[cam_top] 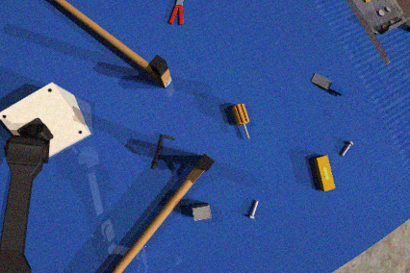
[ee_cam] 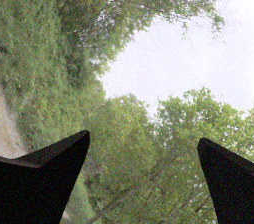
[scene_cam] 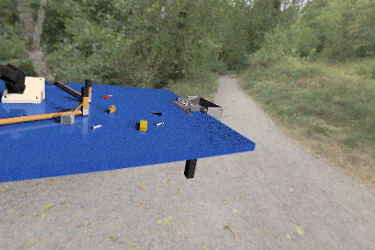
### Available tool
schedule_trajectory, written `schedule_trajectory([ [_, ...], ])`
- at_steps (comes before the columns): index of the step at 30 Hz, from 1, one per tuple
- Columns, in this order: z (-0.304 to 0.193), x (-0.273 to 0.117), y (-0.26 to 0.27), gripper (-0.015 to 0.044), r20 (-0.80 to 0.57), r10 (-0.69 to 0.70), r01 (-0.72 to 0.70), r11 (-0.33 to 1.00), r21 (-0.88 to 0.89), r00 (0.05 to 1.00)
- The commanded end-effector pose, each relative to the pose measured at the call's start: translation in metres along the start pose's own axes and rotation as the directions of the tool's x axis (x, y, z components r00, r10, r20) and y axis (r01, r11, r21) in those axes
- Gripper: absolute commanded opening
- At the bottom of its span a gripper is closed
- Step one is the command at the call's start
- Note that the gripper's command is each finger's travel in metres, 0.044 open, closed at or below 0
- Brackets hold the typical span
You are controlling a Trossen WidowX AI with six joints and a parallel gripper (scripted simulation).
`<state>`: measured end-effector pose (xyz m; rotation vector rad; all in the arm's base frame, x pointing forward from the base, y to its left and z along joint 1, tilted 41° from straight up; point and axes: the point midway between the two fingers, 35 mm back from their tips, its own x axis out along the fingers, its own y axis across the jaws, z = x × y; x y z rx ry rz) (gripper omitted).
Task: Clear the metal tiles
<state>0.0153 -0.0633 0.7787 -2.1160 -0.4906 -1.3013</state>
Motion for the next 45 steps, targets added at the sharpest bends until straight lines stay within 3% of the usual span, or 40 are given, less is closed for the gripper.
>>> schedule_trajectory([
  [1, 0.000, 0.000, 0.000, 0.0426, -0.001, 0.000, 0.000, 1.000, 0.000, 1.000],
  [25, 0.016, 0.031, -0.031, 0.0440, -0.209, -0.083, 0.108, 0.988, 0.110, 0.974],
  [45, 0.119, 0.048, -0.047, 0.0440, 0.026, -0.109, 0.111, 0.990, -0.090, 0.994],
])
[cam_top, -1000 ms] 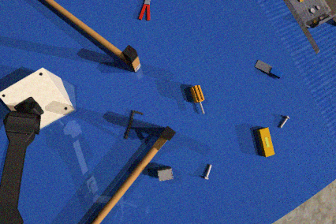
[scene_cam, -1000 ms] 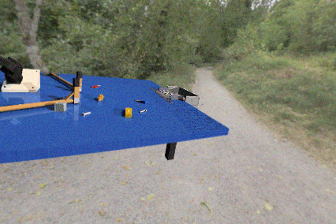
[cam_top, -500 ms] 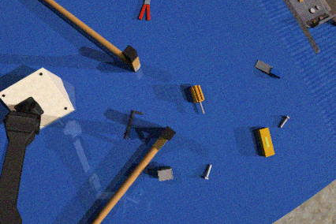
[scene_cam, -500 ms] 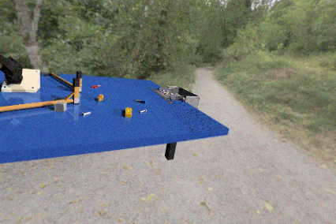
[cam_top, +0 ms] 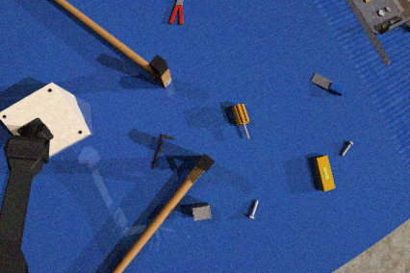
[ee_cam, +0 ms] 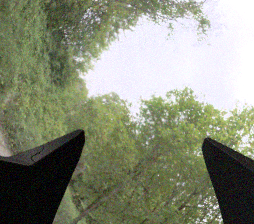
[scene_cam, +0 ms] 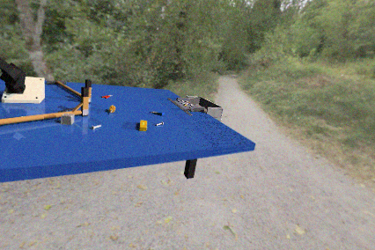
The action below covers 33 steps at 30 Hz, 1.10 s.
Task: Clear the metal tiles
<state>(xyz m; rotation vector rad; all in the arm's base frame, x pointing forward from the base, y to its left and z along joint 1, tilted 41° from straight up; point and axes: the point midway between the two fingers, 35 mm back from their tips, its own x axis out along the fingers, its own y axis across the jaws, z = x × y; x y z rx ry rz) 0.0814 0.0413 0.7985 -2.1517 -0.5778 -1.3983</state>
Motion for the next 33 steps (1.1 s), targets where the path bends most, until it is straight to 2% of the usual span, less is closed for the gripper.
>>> schedule_trajectory([
  [1, 0.017, 0.001, -0.004, 0.0440, 0.044, -0.007, 0.009, 0.999, -0.048, 0.999],
  [33, 0.150, -0.009, -0.046, 0.0440, 0.382, -0.110, 0.264, 0.887, -0.378, 0.917],
])
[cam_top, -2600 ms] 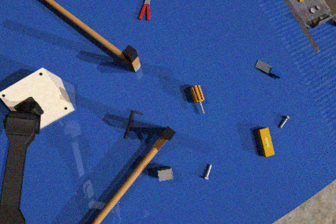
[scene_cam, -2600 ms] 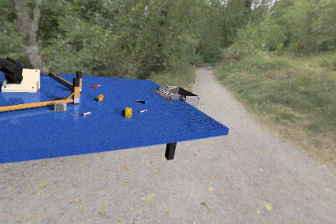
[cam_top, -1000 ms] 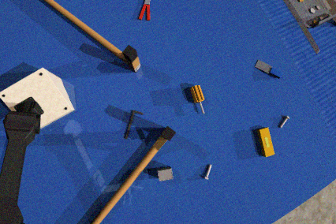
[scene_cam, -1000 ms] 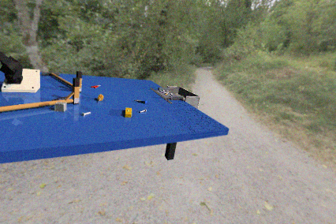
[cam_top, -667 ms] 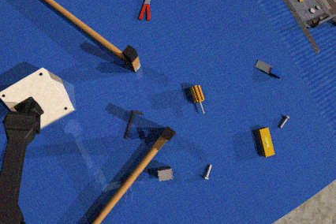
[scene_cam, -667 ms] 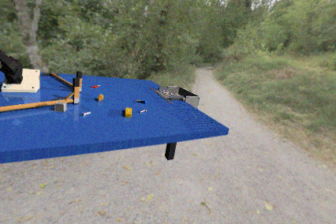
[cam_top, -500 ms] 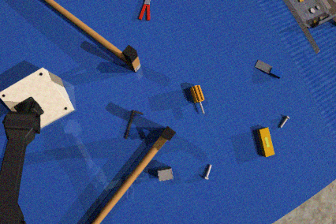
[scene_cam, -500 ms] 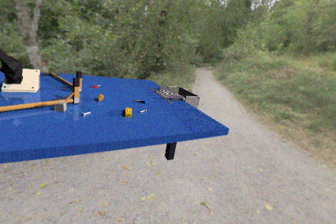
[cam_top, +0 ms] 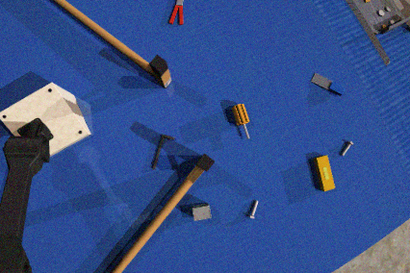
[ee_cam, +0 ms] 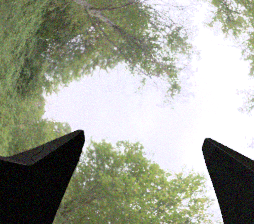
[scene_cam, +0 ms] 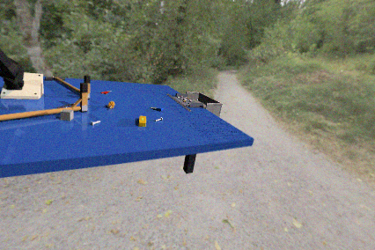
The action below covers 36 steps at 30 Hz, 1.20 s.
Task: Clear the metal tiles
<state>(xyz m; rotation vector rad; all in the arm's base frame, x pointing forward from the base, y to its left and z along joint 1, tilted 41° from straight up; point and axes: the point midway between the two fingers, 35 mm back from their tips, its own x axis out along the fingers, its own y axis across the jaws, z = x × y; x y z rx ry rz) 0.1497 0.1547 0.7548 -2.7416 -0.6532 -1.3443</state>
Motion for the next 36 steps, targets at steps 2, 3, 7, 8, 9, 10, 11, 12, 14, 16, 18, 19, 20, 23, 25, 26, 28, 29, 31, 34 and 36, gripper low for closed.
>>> schedule_trajectory([
  [2, 0.019, 0.004, -0.018, 0.0440, 0.049, -0.045, 0.048, 0.997, -0.064, 0.998],
  [3, 0.023, 0.005, -0.021, 0.0440, 0.057, -0.053, 0.057, 0.995, -0.076, 0.997],
  [7, 0.035, 0.007, -0.033, 0.0440, 0.091, -0.083, 0.094, 0.988, -0.124, 0.992],
  [8, 0.038, 0.007, -0.036, 0.0440, 0.100, -0.090, 0.103, 0.985, -0.136, 0.991],
  [9, 0.041, 0.007, -0.039, 0.0440, 0.108, -0.098, 0.113, 0.983, -0.148, 0.989],
  [10, 0.044, 0.008, -0.042, 0.0440, 0.116, -0.105, 0.123, 0.979, -0.159, 0.988],
  [11, 0.047, 0.008, -0.045, 0.0440, 0.125, -0.113, 0.133, 0.976, -0.171, 0.986],
  [12, 0.050, 0.008, -0.048, 0.0440, 0.133, -0.120, 0.144, 0.973, -0.182, 0.984],
  [14, 0.057, 0.008, -0.054, 0.0440, 0.150, -0.135, 0.165, 0.965, -0.205, 0.979],
  [16, 0.063, 0.008, -0.060, 0.0440, 0.166, -0.150, 0.186, 0.956, -0.227, 0.975],
  [18, 0.069, 0.008, -0.066, 0.0440, 0.183, -0.165, 0.208, 0.946, -0.248, 0.969],
  [19, 0.072, 0.008, -0.069, 0.0440, 0.191, -0.173, 0.219, 0.941, -0.259, 0.966],
  [20, 0.075, 0.008, -0.072, 0.0440, 0.199, -0.180, 0.230, 0.935, -0.269, 0.963],
  [23, 0.084, 0.008, -0.081, 0.0440, 0.223, -0.202, 0.264, 0.917, -0.299, 0.954],
  [25, 0.090, 0.007, -0.088, 0.0440, 0.239, -0.217, 0.287, 0.903, -0.319, 0.947],
  [26, 0.093, 0.007, -0.091, 0.0440, 0.247, -0.224, 0.299, 0.896, -0.328, 0.943],
  [28, 0.098, 0.006, -0.097, 0.0440, 0.262, -0.238, 0.322, 0.881, -0.347, 0.935],
  [29, 0.101, 0.005, -0.100, 0.0440, 0.270, -0.245, 0.333, 0.873, -0.356, 0.931],
  [31, 0.107, 0.004, -0.106, 0.0440, 0.286, -0.260, 0.357, 0.856, -0.374, 0.922],
  [34, 0.116, 0.002, -0.115, 0.0440, 0.309, -0.281, 0.392, 0.829, -0.399, 0.909],
  [36, 0.121, 0.001, -0.121, 0.0440, 0.324, -0.294, 0.415, 0.810, -0.415, 0.899],
])
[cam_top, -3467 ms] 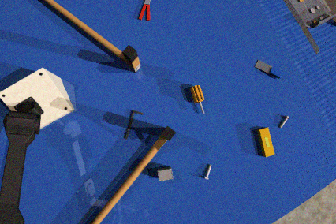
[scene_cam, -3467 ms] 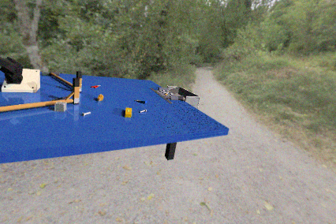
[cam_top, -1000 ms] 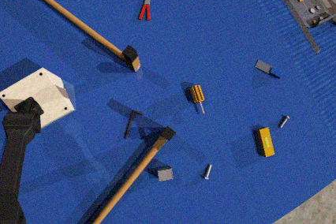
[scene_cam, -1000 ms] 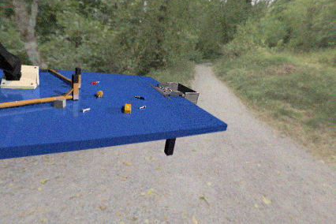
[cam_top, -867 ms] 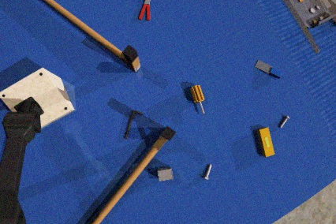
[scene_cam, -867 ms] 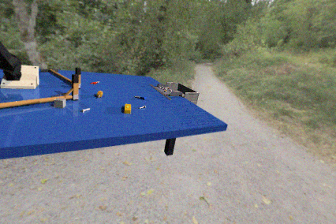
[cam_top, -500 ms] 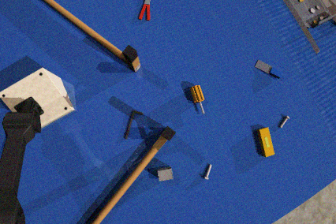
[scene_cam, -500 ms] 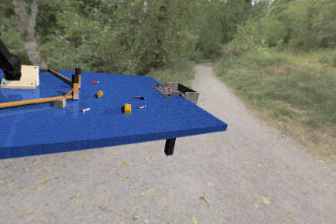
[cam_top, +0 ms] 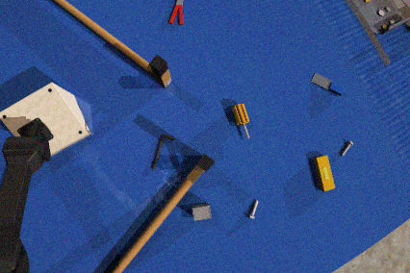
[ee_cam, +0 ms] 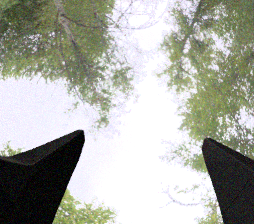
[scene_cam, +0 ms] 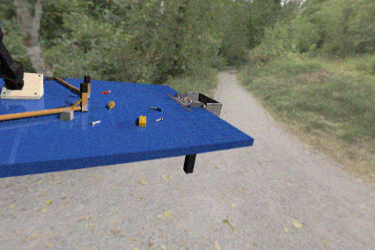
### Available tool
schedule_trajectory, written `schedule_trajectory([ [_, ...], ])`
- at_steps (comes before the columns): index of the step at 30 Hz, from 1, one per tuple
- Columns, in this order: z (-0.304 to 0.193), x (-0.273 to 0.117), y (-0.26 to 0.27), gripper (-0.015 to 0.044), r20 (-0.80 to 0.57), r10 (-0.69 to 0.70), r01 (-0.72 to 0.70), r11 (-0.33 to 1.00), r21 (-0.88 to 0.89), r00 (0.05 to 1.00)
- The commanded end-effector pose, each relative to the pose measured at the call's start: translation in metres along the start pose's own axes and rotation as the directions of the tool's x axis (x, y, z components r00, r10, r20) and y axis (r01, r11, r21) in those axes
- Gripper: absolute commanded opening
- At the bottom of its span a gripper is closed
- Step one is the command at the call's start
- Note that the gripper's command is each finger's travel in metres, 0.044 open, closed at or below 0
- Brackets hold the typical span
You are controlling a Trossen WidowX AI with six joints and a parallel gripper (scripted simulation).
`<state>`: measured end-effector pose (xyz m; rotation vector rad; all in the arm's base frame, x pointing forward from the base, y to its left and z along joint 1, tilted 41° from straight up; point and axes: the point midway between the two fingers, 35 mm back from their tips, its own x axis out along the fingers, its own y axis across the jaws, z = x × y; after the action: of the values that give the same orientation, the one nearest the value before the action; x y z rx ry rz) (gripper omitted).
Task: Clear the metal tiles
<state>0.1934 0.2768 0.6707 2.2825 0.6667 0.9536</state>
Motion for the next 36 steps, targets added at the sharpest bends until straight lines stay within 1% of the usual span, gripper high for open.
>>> schedule_trajectory([
  [1, 0.006, 0.005, -0.020, 0.0440, 0.016, -0.052, 0.053, 0.997, -0.055, 0.999],
  [18, 0.024, 0.016, -0.087, 0.0440, 0.084, -0.229, 0.244, 0.931, -0.272, 0.970],
  [36, 0.043, 0.015, -0.158, 0.0440, 0.157, -0.404, 0.427, 0.767, -0.478, 0.901],
])
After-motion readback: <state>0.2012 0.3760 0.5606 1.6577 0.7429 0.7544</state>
